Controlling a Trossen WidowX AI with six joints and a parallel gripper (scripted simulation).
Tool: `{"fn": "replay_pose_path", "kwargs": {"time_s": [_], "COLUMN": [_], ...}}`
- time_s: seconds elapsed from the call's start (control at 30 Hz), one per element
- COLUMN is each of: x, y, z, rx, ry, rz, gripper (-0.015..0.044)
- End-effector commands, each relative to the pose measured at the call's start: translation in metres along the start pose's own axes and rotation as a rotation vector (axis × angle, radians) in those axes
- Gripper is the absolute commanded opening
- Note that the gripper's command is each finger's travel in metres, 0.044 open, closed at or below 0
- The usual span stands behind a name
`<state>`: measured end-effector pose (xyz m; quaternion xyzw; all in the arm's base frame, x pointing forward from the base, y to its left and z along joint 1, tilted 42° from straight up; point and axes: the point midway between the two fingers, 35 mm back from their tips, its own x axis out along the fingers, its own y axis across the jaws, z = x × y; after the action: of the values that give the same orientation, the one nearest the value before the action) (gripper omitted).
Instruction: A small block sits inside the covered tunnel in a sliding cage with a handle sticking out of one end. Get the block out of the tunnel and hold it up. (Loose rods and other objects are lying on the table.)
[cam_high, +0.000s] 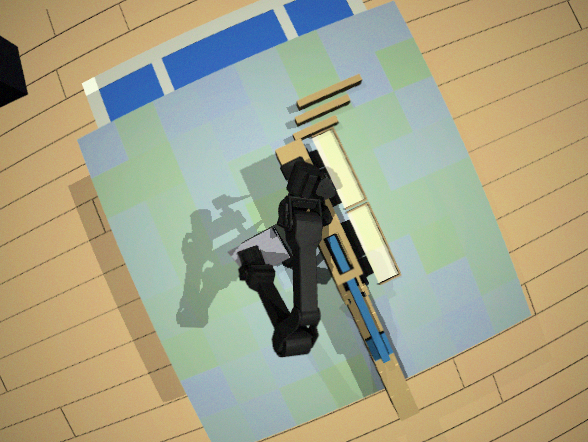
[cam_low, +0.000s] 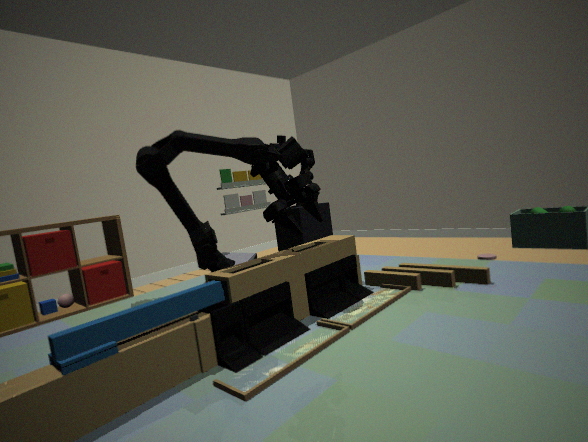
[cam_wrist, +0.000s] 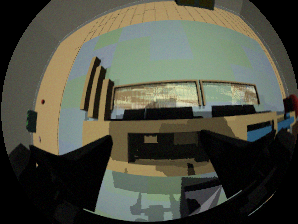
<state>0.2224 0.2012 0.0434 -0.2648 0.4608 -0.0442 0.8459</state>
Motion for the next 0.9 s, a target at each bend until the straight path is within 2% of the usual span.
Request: {"fn": "replay_pose_path", "kwargs": {"time_s": [0.0, 0.1, 0.47, 0.67, 0.87], "x": [0.002, 0.004, -0.009, -0.029, -0.031], "y": [-0.007, -0.031, -0.185, -0.265, -0.304], "z": [-0.001, 0.012, 0.054, 0.05, 0.029], "rx": [0.014, 0.124, 0.864, 1.226, 1.367], "ry": [0.007, 0.01, -0.038, -0.113, -0.128], "rz": [-0.02, -0.035, -0.153, -0.253, -0.384], "gripper": [0.044, 0.044, 0.044, 0.044, 0.044]}}
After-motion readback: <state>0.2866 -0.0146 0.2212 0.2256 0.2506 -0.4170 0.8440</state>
